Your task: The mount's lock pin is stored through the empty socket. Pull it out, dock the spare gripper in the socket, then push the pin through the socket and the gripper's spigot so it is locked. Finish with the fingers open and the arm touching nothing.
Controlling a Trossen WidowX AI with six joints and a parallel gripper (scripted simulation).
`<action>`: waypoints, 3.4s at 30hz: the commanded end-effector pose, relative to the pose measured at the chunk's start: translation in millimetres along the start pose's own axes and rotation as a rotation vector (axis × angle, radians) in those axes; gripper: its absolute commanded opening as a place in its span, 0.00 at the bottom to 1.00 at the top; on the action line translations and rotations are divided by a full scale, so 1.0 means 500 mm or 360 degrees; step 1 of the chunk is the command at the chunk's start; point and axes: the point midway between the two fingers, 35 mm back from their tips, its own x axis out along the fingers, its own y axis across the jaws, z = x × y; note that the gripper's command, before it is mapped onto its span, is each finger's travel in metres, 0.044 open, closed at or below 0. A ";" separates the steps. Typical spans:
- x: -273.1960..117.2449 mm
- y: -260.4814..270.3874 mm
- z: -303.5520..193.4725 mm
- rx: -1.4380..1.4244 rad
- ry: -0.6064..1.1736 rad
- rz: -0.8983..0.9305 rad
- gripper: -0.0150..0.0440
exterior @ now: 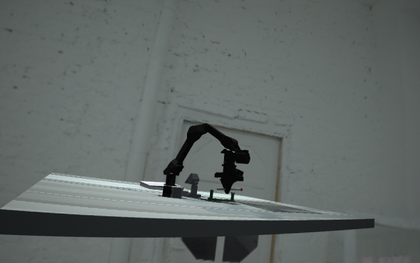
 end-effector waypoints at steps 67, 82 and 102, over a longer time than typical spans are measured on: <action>0.027 -0.020 -0.117 -0.0013 0.0023 0.0040 0.25; 0.031 -0.019 -0.117 -0.0015 0.0022 0.0038 0.25; 0.017 -0.019 -0.116 -0.0007 0.0019 0.0031 0.83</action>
